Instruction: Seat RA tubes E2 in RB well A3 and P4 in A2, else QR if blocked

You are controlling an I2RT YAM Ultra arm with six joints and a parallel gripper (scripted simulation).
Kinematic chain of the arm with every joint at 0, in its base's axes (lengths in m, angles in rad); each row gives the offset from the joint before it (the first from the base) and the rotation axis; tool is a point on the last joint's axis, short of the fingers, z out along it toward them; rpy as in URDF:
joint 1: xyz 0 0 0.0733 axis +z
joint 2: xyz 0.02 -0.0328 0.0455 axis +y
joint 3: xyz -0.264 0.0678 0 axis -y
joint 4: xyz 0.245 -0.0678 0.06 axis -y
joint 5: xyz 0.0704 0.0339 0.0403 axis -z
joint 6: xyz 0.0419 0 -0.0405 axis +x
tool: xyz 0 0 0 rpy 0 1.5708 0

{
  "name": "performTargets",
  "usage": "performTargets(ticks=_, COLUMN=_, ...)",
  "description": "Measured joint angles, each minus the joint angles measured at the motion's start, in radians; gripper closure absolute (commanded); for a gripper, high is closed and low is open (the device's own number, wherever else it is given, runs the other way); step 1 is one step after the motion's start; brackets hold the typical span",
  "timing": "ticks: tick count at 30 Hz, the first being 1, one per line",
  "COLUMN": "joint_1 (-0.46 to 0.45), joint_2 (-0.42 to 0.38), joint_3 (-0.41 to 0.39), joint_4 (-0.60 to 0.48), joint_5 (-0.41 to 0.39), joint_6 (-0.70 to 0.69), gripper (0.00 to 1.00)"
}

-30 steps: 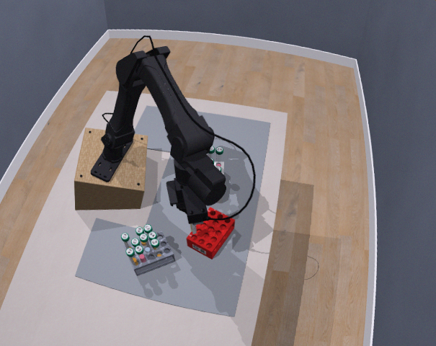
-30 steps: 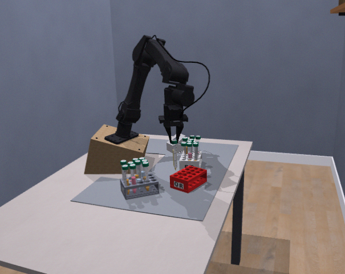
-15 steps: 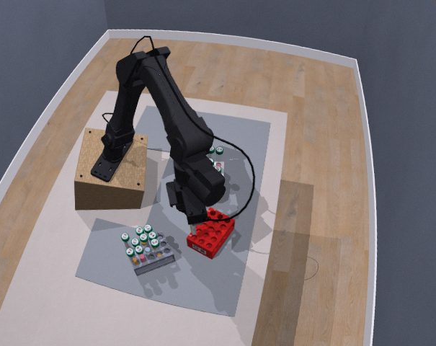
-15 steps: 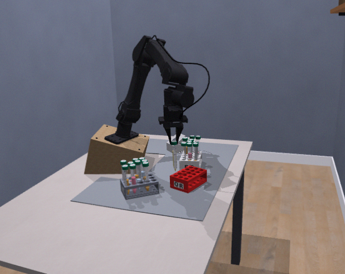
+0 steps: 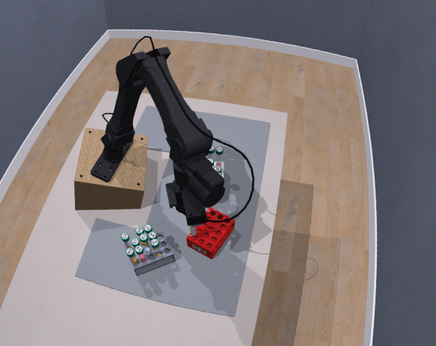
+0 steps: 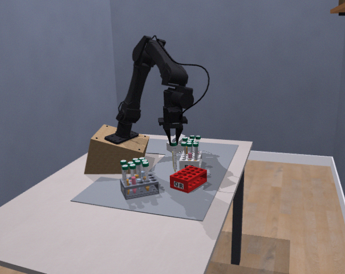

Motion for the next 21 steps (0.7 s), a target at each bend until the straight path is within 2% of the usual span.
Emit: performTargets(ticks=21, joint_1=0.007, joint_2=0.000, joint_3=-0.022, joint_4=0.024, joint_5=0.001, joint_6=0.008, gripper=1.00)
